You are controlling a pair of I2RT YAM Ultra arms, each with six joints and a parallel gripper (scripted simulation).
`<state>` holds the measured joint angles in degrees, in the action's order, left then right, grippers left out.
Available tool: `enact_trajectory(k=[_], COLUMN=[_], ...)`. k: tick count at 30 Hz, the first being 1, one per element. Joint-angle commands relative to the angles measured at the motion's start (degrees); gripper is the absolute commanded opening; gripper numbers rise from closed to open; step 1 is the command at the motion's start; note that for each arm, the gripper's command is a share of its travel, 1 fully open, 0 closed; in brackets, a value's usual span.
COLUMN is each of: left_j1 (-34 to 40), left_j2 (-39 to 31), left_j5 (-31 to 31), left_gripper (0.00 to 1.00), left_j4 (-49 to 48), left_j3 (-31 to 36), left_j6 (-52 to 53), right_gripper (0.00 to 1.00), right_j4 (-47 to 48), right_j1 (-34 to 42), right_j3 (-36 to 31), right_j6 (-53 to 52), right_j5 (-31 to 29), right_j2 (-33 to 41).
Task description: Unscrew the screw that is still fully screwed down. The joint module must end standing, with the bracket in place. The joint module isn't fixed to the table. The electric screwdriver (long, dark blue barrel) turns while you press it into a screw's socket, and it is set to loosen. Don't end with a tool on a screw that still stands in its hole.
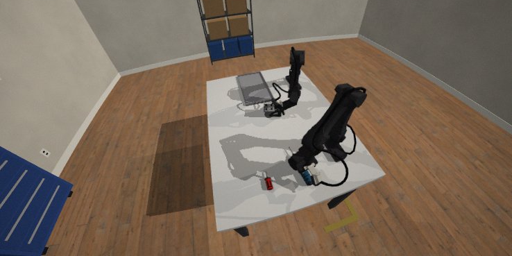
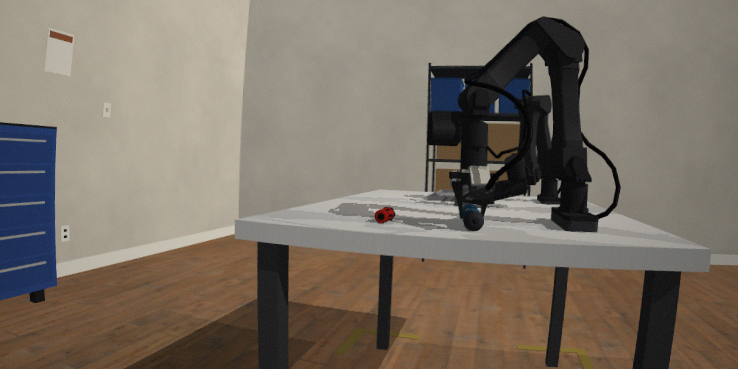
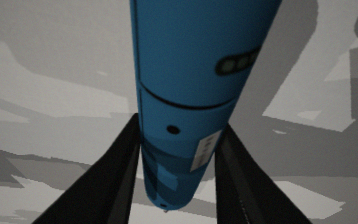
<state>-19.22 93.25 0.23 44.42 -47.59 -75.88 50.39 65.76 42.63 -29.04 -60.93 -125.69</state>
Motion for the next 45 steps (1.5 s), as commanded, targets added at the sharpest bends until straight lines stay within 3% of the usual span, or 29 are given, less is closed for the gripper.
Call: enact_trajectory(k=[1, 45], left_j1=[0.1, 0.1], left_j2=[-0.3, -0.3], left_j5=[-0.8, -0.8], left_gripper=[0.45, 0.42], left_j4=[-0.1, -0.1], left_j3=[-0.1, -0.1], left_j6=[0.2, 0.2], right_gripper=[0.59, 0.59], right_j4=[0.1, 0.1], right_j1=[0.0, 0.0], right_j3=[0.1, 0.1], right_j6=[-0.1, -0.1], right_j5=[-0.3, -0.3], right_j2=[0.5, 0.5])
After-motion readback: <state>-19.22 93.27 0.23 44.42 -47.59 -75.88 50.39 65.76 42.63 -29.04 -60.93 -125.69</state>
